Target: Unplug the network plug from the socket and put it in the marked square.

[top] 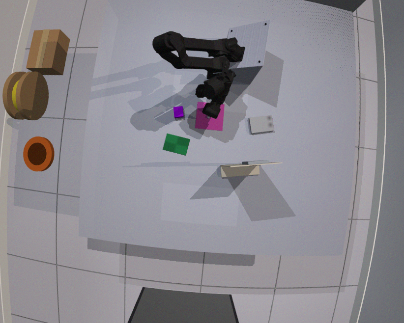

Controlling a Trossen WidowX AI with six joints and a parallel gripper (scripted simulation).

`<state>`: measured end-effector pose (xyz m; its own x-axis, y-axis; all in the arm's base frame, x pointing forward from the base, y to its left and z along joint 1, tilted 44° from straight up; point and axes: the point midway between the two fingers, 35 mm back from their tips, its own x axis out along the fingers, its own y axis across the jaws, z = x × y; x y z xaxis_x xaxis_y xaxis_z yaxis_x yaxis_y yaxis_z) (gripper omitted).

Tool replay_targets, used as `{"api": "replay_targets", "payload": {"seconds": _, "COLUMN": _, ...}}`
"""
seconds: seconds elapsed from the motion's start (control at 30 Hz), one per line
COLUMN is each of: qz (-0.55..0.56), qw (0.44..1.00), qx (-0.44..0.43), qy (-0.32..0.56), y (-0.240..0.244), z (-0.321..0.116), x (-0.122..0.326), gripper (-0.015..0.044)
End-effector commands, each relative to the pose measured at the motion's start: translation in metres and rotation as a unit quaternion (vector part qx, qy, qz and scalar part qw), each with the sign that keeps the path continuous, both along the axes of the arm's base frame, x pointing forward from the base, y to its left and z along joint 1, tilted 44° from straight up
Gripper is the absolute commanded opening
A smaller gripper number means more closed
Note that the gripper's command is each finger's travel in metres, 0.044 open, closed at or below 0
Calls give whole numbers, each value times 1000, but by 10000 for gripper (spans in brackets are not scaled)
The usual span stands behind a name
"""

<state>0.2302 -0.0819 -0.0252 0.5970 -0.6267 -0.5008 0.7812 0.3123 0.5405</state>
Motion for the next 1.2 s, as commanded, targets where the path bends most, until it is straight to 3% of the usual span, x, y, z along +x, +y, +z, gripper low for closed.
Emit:
{"api": "replay_targets", "payload": {"seconds": 0.0, "qz": -2, "qw": 1000, "qx": -1, "qy": 0, "y": 1, "z": 1, "x": -2, "gripper": 156}}
{"api": "replay_targets", "payload": {"seconds": 1.17, "qz": -5, "qw": 1000, "qx": 10, "qy": 6, "y": 19, "z": 6, "x": 3, "gripper": 156}}
